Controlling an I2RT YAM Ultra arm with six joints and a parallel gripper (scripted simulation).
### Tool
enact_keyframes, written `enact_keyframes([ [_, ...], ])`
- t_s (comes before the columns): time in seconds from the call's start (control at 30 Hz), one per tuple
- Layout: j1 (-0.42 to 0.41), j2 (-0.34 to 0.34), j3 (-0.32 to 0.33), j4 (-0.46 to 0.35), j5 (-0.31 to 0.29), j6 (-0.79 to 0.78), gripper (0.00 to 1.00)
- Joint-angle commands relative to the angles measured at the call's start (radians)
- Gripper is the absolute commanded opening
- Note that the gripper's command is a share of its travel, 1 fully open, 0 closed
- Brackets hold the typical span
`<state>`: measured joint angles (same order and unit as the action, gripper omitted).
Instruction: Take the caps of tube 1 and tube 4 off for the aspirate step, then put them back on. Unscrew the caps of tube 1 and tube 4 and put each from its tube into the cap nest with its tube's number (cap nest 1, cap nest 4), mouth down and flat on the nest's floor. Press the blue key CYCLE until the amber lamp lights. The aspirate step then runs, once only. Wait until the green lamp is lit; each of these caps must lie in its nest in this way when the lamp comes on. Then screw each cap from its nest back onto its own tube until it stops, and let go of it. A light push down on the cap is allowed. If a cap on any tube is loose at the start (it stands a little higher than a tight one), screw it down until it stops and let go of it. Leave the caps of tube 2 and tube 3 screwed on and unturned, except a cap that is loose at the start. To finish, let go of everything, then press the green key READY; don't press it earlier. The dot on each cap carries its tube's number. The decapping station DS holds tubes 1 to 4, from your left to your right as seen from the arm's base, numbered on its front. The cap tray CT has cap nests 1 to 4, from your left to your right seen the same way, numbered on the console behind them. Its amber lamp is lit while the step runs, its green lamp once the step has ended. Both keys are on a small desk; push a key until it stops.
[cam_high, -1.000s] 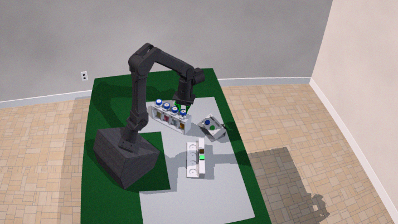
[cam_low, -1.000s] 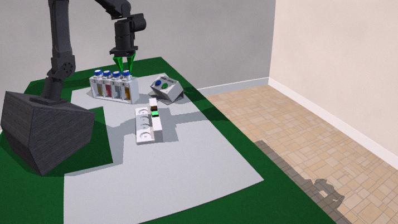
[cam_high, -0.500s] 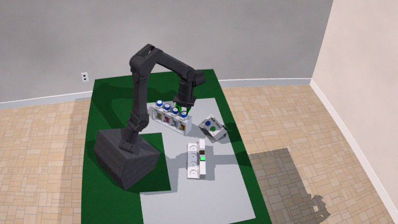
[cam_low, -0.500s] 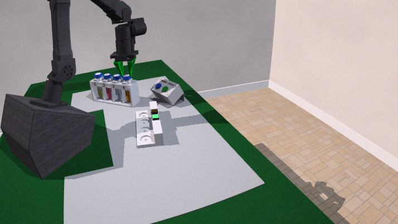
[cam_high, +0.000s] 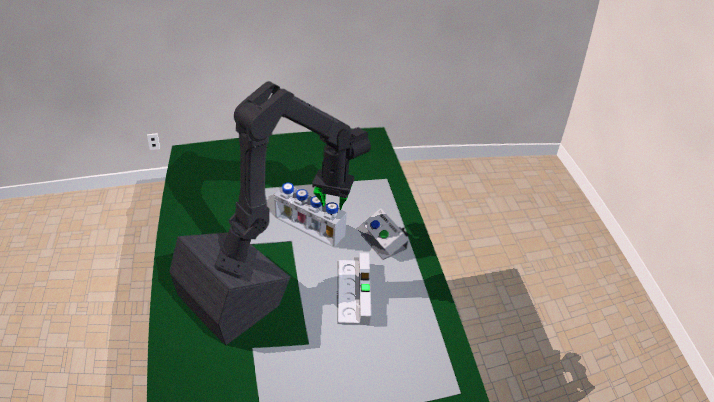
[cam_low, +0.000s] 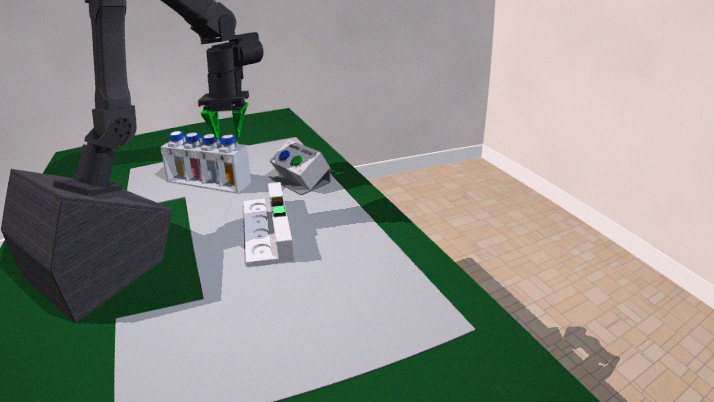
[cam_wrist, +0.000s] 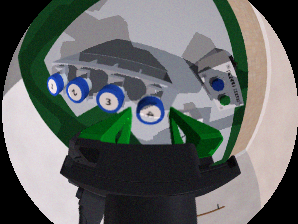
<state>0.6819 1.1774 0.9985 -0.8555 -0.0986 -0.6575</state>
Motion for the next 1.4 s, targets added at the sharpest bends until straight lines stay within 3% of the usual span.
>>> enact_keyframes([
  [0.0,0.000,-0.005,0.004,0.003,0.000,0.001,0.49],
  [0.4,0.000,-0.005,0.004,0.003,0.000,0.001,0.49],
  [0.63,0.002,0.002,-0.005,0.018,0.001,0.264,0.49],
  [1.07,0.004,0.010,-0.014,0.035,0.002,0.265,0.49],
  [1.1,0.004,0.010,-0.014,0.035,0.002,0.265,0.00],
  [1.37,0.004,0.010,-0.014,0.035,0.002,0.265,0.00],
])
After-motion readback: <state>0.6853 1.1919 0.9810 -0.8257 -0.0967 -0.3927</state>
